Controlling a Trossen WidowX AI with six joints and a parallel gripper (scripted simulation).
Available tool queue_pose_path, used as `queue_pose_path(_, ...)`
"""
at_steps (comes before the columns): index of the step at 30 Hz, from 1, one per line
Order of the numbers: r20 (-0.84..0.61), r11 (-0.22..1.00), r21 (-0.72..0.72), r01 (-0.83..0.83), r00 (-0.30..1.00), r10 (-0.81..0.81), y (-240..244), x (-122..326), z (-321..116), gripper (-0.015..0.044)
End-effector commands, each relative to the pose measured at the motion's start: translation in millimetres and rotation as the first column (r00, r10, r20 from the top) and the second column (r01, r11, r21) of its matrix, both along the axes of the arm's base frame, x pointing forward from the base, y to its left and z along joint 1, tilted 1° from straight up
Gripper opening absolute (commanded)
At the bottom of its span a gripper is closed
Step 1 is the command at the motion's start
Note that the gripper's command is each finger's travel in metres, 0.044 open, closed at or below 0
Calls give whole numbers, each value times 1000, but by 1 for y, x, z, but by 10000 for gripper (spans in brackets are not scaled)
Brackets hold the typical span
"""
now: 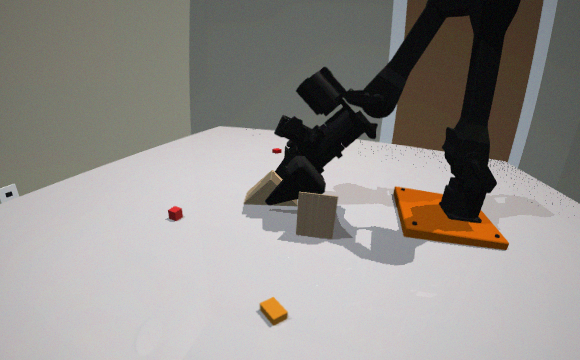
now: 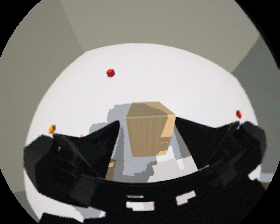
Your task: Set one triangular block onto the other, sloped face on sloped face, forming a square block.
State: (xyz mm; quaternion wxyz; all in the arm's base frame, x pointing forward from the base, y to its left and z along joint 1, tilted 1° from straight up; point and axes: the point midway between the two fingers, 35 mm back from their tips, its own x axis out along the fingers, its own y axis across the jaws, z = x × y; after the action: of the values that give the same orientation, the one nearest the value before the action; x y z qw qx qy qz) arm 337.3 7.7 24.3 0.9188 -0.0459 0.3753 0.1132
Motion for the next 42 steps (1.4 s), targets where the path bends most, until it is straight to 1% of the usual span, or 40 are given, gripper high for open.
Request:
queue_pose_path(1,0,1000,0,0,1000,0,0,0,0,387)
queue_pose_path(6,0,1000,0,0,1000,0,0,0,0,256)
queue_pose_path(12,0,1000,0,0,1000,0,0,0,0,216)
queue_pose_path(16,0,1000,0,0,1000,0,0,0,1,111)
queue_pose_path(20,0,1000,0,0,1000,0,0,3,13,6)
queue_pose_path(29,1,1000,0,0,1000,0,-1,7,53,0)
queue_pose_path(38,1,1000,0,0,1000,0,-1,2,94,0)
queue_pose_path(42,1,1000,0,0,1000,0,0,0,101,0)
